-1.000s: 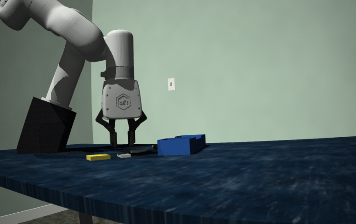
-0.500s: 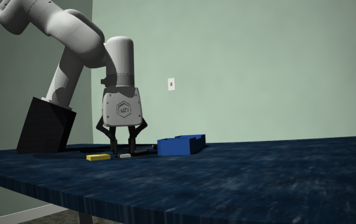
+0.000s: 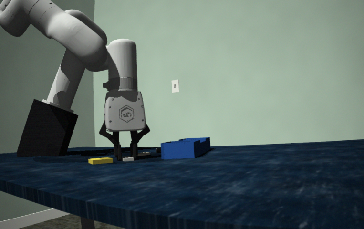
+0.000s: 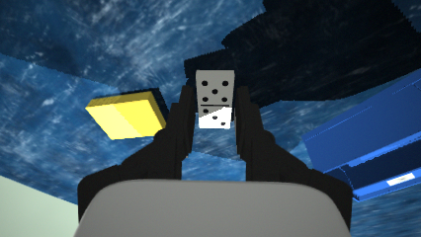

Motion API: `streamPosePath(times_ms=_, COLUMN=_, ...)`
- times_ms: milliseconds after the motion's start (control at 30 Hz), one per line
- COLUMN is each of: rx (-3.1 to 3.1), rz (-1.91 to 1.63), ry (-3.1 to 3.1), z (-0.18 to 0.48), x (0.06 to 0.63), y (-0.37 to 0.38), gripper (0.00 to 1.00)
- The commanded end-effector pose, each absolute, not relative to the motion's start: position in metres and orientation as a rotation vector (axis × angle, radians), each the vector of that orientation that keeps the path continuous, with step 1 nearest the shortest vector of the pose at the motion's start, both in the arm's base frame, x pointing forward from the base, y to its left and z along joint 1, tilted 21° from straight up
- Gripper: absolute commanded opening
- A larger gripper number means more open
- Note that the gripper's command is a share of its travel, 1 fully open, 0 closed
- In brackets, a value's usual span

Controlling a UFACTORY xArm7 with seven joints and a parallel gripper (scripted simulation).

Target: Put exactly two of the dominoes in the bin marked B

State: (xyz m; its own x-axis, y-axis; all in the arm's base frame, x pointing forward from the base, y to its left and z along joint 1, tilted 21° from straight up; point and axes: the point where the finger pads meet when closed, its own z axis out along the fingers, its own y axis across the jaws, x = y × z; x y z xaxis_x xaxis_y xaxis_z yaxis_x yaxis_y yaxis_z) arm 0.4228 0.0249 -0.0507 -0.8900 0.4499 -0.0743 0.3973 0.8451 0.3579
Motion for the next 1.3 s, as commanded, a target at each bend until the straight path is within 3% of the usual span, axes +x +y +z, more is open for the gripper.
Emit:
streamPosePath(times_ms=0, rx=0.662, rz=0.505, ry=2.864, z=-0.05, x=0.424, y=0.024, gripper=0.0)
streamPosePath(times_ms=1267, rx=0.662, rz=0.505, ry=2.864, z=-0.025, x=0.418, y=0.017, gripper=0.0)
